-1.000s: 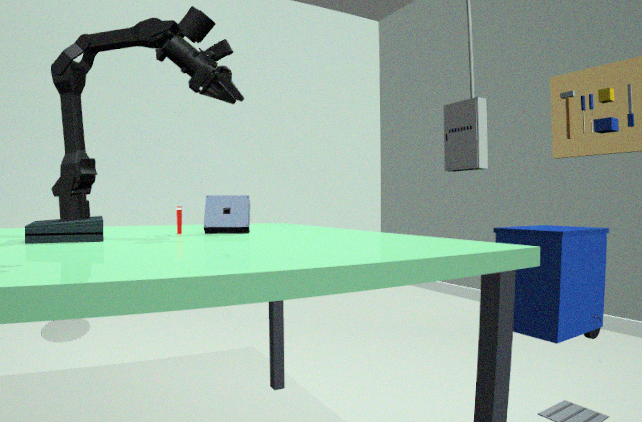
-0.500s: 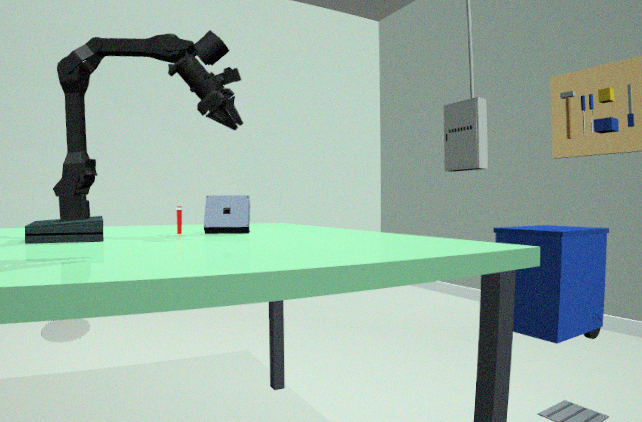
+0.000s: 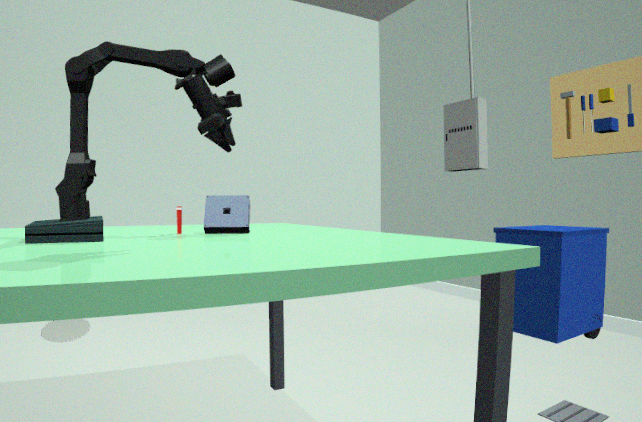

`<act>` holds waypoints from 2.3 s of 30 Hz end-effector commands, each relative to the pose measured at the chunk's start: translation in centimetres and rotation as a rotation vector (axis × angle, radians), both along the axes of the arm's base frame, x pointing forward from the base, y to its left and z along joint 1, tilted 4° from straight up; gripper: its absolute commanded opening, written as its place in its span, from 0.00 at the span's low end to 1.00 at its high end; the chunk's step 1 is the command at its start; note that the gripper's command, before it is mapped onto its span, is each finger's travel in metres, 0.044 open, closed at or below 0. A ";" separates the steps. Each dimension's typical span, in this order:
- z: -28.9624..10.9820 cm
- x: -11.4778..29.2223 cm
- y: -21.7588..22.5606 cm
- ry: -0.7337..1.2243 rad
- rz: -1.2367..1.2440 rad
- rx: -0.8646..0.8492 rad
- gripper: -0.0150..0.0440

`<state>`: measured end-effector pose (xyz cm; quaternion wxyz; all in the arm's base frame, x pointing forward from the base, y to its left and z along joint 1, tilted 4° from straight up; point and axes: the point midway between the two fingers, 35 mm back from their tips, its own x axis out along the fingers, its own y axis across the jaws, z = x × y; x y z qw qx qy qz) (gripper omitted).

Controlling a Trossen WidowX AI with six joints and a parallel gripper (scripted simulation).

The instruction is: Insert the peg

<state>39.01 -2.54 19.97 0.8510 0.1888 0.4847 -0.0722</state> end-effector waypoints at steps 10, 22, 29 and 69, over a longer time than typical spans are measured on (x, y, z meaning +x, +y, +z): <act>-4.2 -1.6 5.5 0.170 0.042 0.023 1.00; -7.6 -4.1 10.2 0.323 0.083 0.006 1.00; -9.3 -5.9 12.6 0.404 0.106 -0.021 1.00; -15.9 -10.9 17.7 0.580 0.144 -0.122 1.00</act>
